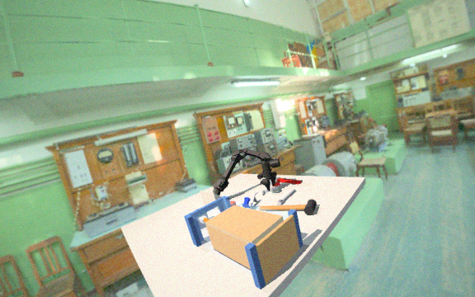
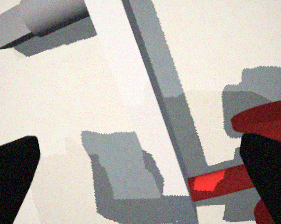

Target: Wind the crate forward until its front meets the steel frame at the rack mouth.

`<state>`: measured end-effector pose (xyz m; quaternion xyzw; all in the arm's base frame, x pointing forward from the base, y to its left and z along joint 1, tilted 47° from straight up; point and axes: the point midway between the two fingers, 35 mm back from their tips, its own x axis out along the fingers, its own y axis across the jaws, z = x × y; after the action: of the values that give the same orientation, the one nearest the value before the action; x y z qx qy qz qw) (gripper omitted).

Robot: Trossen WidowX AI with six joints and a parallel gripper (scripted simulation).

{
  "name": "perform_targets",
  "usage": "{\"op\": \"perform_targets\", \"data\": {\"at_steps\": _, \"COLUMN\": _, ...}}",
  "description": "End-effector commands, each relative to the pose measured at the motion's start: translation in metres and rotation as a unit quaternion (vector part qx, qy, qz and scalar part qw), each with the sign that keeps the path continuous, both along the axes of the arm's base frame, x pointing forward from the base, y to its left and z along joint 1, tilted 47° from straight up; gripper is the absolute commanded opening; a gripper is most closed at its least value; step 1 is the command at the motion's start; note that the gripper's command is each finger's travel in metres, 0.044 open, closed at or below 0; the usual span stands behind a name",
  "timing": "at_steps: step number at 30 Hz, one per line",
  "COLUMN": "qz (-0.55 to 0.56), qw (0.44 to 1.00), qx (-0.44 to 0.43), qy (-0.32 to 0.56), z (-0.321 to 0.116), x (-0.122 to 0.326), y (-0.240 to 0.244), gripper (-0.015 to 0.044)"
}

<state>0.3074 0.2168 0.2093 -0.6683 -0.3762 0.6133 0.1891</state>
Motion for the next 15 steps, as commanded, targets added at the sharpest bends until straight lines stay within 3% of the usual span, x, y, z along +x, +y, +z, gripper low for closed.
{"op": "perform_targets", "data": {"at_steps": 1, "qz": 0.004, "qw": 1.0, "qx": -0.003, "qy": 0.003, "z": -0.003, "x": -0.006, "y": 0.002, "gripper": 0.044}}
{"op": "perform_targets", "data": {"at_steps": 11, "qz": 0.004, "qw": 1.0, "qx": -0.003, "qy": 0.003, "z": -0.01, "x": -0.016, "y": 0.01, "gripper": 0.044}}
{"op": "perform_targets", "data": {"at_steps": 15, "qz": -0.009, "qw": 1.0, "qx": 0.003, "qy": -0.009, "z": -0.001, "x": -0.004, "y": 0.001, "gripper": 0.0413}}
